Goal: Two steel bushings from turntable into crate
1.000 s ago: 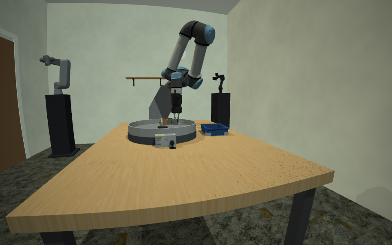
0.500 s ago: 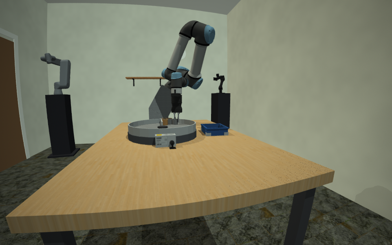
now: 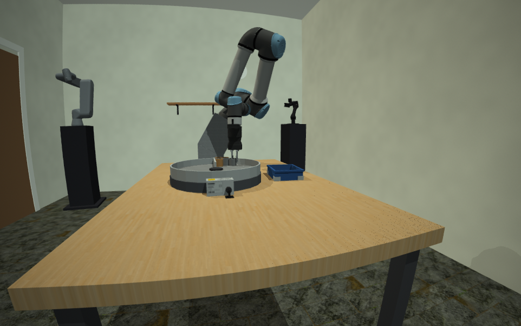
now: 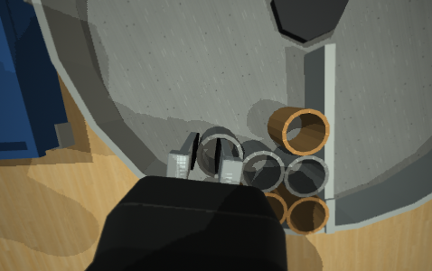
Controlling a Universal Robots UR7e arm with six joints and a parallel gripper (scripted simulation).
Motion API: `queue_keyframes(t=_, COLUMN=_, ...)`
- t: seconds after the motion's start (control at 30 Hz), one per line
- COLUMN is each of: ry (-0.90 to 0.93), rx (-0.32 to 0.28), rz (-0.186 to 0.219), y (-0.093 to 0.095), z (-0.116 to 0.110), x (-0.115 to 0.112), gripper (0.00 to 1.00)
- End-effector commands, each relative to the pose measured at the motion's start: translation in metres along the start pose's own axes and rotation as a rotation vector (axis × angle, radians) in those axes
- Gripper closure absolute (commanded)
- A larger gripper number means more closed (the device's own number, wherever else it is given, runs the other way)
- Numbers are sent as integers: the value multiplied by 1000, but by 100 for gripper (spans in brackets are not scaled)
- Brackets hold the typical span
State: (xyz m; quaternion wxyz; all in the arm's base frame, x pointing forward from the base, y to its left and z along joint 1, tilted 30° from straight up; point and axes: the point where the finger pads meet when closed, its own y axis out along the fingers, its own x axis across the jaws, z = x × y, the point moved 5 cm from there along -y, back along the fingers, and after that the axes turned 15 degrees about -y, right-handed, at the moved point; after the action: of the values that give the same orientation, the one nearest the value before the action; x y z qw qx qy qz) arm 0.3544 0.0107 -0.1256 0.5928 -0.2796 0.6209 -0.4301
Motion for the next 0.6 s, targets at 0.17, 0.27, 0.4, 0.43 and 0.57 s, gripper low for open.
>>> queue_keyframes(t=0.17, ry=0, rx=1, rz=0, y=0, z=0, x=0, gripper=55)
queue_keyframes(t=0.27, ry=1, rx=0, rz=0, y=0, z=-2, x=-1, gripper=55)
queue_keyframes(t=0.4, ry=1, rx=-1, rz=0, y=0, z=-3, x=-2, gripper=55)
queue_keyframes(t=0.43, ry=1, rx=-1, rz=0, y=0, z=-3, x=-2, gripper=55)
queue_keyframes(t=0.57, ry=1, rx=-1, rz=0, y=0, z=-3, x=-2, gripper=55)
